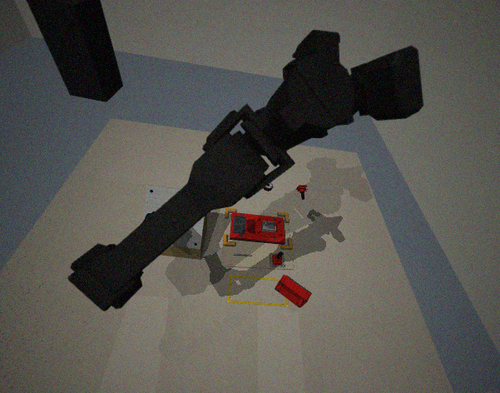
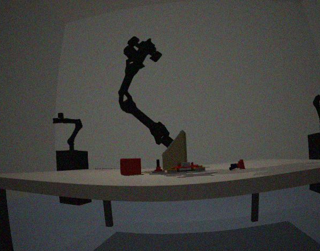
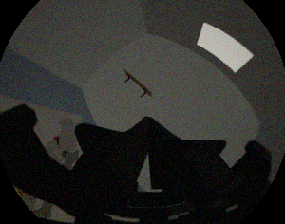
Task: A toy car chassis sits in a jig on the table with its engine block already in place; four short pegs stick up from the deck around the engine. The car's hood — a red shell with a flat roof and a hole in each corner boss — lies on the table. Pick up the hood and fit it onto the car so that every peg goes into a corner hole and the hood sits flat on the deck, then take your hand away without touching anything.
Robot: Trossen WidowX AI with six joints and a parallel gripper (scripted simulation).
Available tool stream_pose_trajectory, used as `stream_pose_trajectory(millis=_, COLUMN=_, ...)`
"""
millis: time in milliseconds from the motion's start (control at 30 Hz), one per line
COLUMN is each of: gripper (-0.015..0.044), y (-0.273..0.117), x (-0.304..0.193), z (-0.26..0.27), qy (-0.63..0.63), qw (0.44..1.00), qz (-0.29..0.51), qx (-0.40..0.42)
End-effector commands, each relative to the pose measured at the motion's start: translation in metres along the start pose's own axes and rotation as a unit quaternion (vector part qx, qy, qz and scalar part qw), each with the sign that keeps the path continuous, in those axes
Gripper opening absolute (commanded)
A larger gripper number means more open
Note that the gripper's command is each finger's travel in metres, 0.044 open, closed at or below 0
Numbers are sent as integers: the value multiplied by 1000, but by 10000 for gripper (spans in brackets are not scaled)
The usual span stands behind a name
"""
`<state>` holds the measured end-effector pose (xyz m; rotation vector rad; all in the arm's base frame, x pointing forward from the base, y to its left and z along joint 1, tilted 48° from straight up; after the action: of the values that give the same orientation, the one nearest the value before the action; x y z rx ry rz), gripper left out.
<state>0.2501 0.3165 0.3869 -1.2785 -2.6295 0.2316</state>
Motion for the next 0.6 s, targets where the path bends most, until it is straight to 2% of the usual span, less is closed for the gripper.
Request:
stream_pose_trajectory(millis=0, gripper=0, y=16, x=-19, z=10, qy=-30, qw=998, qz=41, qx=30)
stream_pose_trajectory(millis=567, gripper=0, y=63, x=-124, z=68, qy=-147, qw=948, qz=193, qx=206)
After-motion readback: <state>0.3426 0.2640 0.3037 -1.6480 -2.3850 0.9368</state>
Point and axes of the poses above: the point midway between the two fingers, 35 mm back from their tips, its own y axis out along the fingers, its own z axis across the jaws, x = y × z, the point moved 8 cm from there along -y, back along the fingers, and after that the axes turned 5 degrees about -y, right-handed, at the moved point
